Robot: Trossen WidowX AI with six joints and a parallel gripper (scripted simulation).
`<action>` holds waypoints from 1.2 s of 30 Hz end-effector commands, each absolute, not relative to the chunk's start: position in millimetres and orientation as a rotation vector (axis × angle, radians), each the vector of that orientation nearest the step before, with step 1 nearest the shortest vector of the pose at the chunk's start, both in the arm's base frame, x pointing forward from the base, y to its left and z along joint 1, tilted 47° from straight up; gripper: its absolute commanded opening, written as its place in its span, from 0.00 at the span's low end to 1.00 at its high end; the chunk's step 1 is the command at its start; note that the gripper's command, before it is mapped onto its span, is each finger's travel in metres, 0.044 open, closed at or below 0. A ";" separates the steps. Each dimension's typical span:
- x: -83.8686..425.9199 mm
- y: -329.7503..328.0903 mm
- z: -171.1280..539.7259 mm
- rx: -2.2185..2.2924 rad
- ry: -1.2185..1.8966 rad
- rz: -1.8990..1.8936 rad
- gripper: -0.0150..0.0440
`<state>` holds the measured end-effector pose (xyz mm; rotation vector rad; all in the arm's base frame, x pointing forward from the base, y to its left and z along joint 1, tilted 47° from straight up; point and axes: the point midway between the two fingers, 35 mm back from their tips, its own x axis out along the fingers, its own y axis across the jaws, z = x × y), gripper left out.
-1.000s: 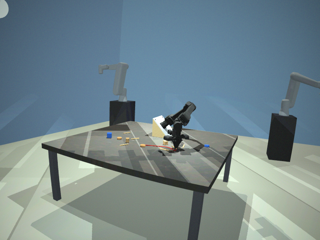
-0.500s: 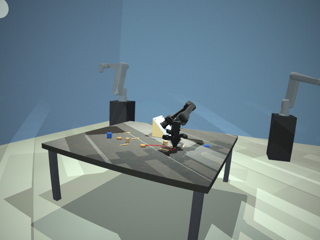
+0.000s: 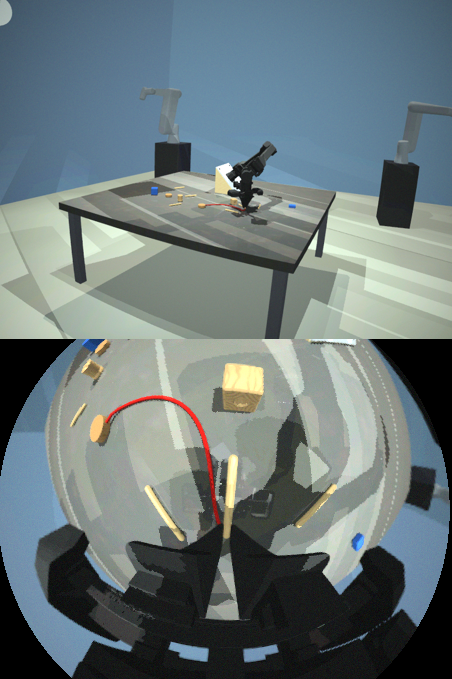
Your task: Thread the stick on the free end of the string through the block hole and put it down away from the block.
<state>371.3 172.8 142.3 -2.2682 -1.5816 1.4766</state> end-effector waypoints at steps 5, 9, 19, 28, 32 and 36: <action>363.1 168.2 135.9 -2.262 -1.585 1.475 0.25; 359.5 165.9 133.0 -2.262 -1.585 1.476 0.25; 350.2 160.4 125.7 -2.261 -1.584 1.476 0.25; 341.6 155.7 119.1 -2.261 -1.584 1.476 0.25; 338.1 153.9 116.5 -2.260 -1.584 1.476 0.25; 334.2 152.3 113.9 -2.260 -1.583 1.477 0.25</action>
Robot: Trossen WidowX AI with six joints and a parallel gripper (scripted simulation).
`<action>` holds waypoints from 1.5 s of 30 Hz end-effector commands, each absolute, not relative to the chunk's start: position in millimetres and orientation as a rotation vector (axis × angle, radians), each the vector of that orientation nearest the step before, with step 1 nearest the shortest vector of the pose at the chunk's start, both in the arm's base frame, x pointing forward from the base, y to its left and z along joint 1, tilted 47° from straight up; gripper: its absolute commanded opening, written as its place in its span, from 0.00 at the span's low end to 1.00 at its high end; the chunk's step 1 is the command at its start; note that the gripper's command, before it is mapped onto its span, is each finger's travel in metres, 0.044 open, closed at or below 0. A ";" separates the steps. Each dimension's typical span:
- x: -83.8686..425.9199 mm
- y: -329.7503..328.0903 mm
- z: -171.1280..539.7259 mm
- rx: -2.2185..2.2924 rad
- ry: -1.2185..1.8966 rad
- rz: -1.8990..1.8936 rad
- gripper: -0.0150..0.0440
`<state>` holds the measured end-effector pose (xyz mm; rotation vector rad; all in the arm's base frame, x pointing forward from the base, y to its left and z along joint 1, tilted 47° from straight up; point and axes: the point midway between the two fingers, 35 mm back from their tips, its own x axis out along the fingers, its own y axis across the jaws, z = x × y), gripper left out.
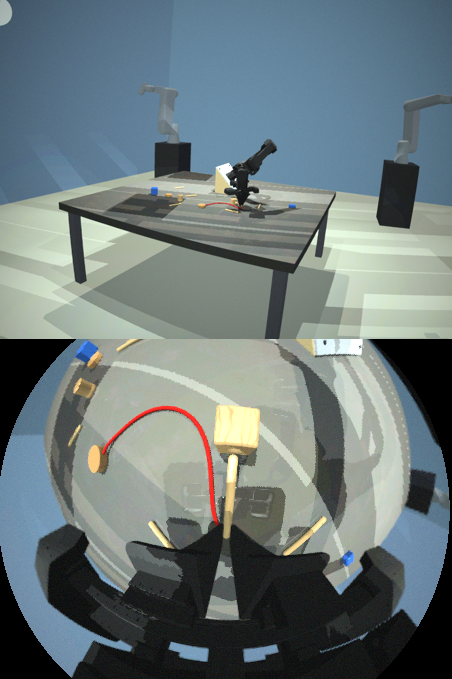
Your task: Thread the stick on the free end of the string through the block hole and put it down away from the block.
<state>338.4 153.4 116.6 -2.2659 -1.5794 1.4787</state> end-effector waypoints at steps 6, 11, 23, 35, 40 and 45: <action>333.3 152.3 113.5 -2.260 -1.583 1.476 0.25; 330.3 150.3 110.9 -2.260 -1.583 1.476 0.25; 318.3 142.1 100.9 -2.259 -1.582 1.479 0.25; 306.1 133.2 91.0 -2.259 -1.582 1.479 0.25; 301.0 129.7 86.8 -2.258 -1.582 1.480 0.25; 295.7 126.2 82.4 -2.258 -1.581 1.480 0.25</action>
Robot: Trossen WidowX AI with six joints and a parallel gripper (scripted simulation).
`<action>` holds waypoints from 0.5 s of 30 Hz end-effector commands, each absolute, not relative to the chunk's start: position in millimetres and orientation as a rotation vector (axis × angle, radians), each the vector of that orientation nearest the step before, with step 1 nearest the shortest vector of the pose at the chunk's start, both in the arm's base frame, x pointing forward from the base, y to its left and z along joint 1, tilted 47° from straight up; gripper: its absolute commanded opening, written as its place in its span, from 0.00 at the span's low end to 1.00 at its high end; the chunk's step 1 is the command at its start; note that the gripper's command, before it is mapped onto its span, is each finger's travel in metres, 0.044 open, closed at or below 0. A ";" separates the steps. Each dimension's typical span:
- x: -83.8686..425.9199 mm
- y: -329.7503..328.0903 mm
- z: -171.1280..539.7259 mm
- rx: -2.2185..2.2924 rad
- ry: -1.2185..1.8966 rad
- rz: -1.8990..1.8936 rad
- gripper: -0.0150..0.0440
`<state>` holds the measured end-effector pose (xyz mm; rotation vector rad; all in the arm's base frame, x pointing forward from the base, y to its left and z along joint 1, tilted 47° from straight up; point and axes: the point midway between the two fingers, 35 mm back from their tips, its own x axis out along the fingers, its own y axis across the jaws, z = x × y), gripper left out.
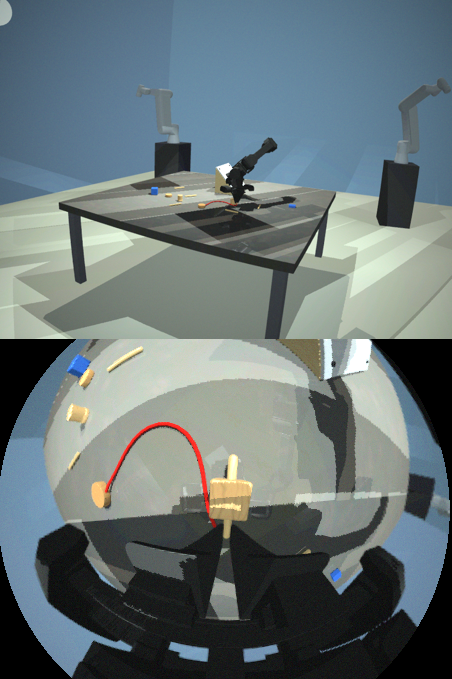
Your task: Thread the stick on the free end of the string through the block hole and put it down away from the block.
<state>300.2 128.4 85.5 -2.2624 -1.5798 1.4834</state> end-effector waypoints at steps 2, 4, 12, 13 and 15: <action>294.2 125.3 81.2 -2.258 -1.581 1.480 0.25; 294.2 125.2 81.2 -2.258 -1.581 1.480 0.25; 296.9 124.0 84.2 -2.262 -1.577 1.486 0.46; 297.6 118.1 88.9 -2.263 -1.576 1.489 0.46; 298.1 95.7 107.9 -2.265 -1.574 1.494 0.46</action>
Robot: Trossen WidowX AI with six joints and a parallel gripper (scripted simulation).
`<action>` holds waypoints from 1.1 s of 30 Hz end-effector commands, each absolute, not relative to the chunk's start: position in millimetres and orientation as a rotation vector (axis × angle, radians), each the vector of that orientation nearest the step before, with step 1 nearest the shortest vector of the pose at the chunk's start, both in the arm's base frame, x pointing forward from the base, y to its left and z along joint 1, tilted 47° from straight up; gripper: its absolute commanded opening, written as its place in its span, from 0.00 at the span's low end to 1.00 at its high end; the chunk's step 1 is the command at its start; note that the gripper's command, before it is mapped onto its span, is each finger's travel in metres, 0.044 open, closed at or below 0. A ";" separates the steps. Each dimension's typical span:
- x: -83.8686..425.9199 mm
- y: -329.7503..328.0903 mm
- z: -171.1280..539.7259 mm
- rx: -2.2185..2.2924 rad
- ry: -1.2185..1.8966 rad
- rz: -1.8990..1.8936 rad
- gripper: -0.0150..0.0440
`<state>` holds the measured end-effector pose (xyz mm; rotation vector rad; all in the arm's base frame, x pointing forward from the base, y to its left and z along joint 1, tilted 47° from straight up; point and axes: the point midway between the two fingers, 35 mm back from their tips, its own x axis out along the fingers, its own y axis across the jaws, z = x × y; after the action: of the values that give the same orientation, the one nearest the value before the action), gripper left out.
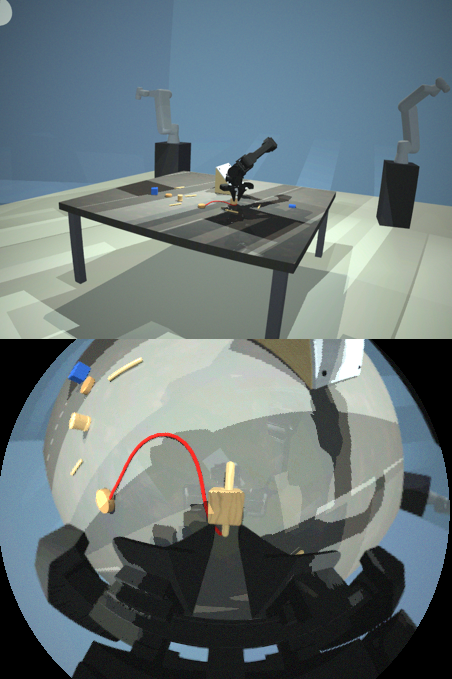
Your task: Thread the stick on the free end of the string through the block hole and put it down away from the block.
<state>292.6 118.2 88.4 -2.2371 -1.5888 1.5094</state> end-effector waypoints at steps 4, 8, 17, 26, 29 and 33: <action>293.4 66.8 136.0 -2.262 -1.576 1.491 0.46; 293.4 66.8 136.0 -2.262 -1.576 1.491 0.46; 288.5 64.5 127.1 -2.489 -2.142 1.193 0.46; 277.7 57.8 118.6 -2.575 -3.132 0.292 0.46; 274.3 55.5 116.1 -2.477 -3.430 -0.158 0.46; 269.9 52.8 112.9 -2.256 -3.706 -0.762 0.46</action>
<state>284.2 60.8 125.3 -2.6113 -2.9622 0.4645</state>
